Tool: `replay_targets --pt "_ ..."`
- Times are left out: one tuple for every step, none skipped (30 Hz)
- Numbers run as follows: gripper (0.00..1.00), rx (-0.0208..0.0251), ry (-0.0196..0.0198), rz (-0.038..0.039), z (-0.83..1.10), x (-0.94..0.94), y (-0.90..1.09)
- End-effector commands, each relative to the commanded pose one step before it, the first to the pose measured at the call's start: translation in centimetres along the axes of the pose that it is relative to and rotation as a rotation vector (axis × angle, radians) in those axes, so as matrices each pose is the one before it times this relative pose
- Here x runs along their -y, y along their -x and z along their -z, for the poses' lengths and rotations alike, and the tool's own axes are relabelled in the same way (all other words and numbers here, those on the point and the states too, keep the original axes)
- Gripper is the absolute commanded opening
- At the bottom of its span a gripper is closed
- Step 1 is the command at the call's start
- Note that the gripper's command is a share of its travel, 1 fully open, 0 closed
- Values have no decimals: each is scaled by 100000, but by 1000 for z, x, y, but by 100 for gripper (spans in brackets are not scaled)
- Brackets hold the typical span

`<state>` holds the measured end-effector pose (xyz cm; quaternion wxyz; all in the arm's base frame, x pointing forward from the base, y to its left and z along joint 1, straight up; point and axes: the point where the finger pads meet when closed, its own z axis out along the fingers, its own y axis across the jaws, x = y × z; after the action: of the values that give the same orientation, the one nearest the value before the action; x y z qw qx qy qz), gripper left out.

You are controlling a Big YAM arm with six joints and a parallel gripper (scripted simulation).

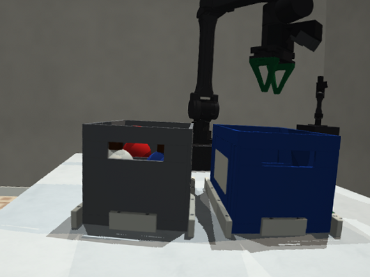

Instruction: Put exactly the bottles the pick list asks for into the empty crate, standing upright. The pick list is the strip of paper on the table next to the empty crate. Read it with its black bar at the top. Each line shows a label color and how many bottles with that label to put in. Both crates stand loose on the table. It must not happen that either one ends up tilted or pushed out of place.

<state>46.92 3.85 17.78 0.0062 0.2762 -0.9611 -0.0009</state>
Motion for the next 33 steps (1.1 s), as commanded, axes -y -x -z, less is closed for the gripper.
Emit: replay_targets --pt "61 2325 -1194 -1899 2215 -2321 8" --pt "61 2009 -842 -3 987 -202 633" --pt "61 1817 -717 -4 906 -241 573" --pt "61 -758 364 0 -144 -577 -225" --pt "61 0 0 0 0 0 0" --pt "61 0 0 0 0 0 0" --pt "61 -1231 495 1 -327 -623 -369" --pt "61 -1139 459 2 -293 -608 -342" --pt "61 -136 73 0 106 -486 -31" --pt "61 1114 -379 -2 609 -348 349" --pt "61 1101 -350 -3 603 -357 344" --pt "61 -136 92 -1 108 -491 -30" --pt "61 -381 169 0 11 -514 -104" --pt "61 -220 109 0 75 -496 -55" --pt "61 -60 56 0 139 -480 -7" --pt "61 97 9 -1 200 -466 40" --pt "61 261 -35 -1 265 -452 88" --pt "61 421 -73 -2 328 -441 135" --pt "61 584 -106 -2 392 -432 182" --pt "61 748 -134 -3 456 -424 228" --pt "61 911 -156 -3 519 -417 274" --pt "61 0 0 0 0 0 0" --pt "61 0 0 0 0 0 0" --pt "61 873 -201 -4 511 -413 264" --pt "61 14 65 -3 170 -482 15" --pt "61 16 77 -3 170 -484 16" --pt "61 16 77 -3 170 -484 15" --pt "61 15 78 -3 169 -484 15" --pt "61 14 78 -3 169 -484 15" --pt "61 14 79 -3 169 -484 15" --pt "61 13 79 -3 169 -483 14" --pt "61 12 79 -3 169 -483 14" --pt "61 12 80 -3 168 -483 14"
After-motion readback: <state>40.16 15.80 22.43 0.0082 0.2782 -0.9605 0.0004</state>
